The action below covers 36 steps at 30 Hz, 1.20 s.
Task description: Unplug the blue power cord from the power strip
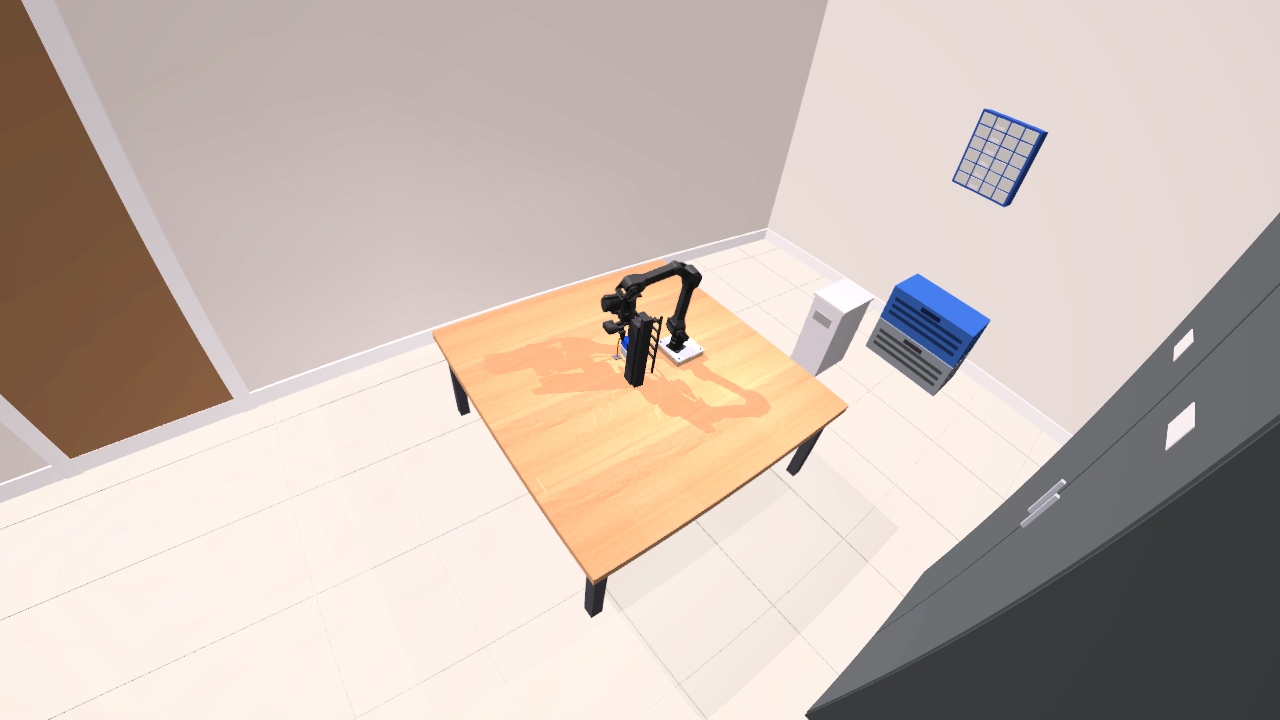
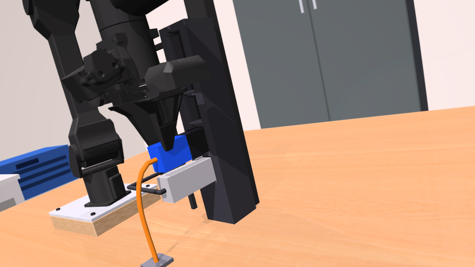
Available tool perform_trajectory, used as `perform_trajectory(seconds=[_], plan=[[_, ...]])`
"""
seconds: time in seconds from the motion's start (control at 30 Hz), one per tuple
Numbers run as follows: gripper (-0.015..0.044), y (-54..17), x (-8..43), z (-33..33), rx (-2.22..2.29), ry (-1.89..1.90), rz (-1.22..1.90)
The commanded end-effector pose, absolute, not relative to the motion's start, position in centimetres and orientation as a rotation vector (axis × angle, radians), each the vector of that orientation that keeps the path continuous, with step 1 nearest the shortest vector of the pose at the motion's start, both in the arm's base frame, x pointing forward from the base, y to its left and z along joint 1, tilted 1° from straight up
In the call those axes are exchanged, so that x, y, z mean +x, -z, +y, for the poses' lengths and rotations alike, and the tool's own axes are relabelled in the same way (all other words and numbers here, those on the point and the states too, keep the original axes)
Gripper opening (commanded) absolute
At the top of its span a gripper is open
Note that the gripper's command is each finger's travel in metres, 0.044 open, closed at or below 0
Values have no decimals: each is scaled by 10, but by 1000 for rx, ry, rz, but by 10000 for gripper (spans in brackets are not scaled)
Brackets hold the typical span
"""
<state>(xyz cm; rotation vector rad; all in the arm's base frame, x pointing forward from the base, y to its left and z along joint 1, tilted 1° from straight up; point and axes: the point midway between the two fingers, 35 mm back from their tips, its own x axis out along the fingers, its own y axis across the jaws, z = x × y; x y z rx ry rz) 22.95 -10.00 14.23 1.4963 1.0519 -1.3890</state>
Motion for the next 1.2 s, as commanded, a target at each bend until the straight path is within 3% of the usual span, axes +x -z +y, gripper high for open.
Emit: perform_trajectory(seconds=[0.0, 0.57, 1.1, 1.17], plan=[[0, -144, 223, -120, 1466, 1425, 1013], [0, -145, 212, -145, 1465, 1428, 1009], [420, -145, 212, -145, 1465, 1430, 1006], [440, -148, 207, -160, 1464, 1431, 1005]])
